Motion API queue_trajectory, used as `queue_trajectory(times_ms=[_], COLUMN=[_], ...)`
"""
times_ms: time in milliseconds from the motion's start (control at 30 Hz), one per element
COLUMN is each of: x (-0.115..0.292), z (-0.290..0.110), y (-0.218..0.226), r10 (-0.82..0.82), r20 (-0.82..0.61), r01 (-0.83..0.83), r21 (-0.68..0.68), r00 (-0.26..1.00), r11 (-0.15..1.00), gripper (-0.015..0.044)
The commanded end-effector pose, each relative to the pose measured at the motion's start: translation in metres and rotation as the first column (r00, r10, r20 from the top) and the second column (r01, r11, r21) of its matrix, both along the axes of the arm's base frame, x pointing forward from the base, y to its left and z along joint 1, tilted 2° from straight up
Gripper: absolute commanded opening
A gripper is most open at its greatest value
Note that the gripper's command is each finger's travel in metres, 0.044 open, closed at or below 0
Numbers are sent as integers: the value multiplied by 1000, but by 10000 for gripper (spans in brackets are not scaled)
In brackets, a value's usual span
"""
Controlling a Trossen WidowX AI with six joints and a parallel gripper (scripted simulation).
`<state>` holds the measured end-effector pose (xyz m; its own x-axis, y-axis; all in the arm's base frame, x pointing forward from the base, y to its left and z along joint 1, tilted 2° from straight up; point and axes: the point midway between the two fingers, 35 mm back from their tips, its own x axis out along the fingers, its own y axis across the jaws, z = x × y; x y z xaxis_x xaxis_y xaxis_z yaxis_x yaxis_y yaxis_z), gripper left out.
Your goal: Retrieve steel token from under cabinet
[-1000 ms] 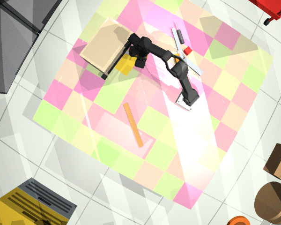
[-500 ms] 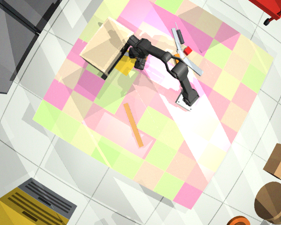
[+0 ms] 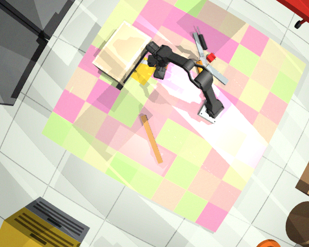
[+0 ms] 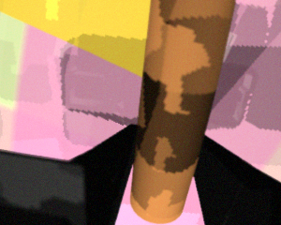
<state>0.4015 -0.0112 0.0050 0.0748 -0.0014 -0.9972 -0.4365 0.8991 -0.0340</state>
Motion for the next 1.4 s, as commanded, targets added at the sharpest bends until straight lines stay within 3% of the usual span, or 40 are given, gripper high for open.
queue_trajectory(times_ms=[0, 1367], x=[-5, -45], z=[-2, -5], y=[-2, -23], r10=[3, 2], r20=[-2, -6], r01=[-3, -2], r21=[5, 3], r00=[1000, 1000], r11=[1000, 1000], gripper=[0, 0])
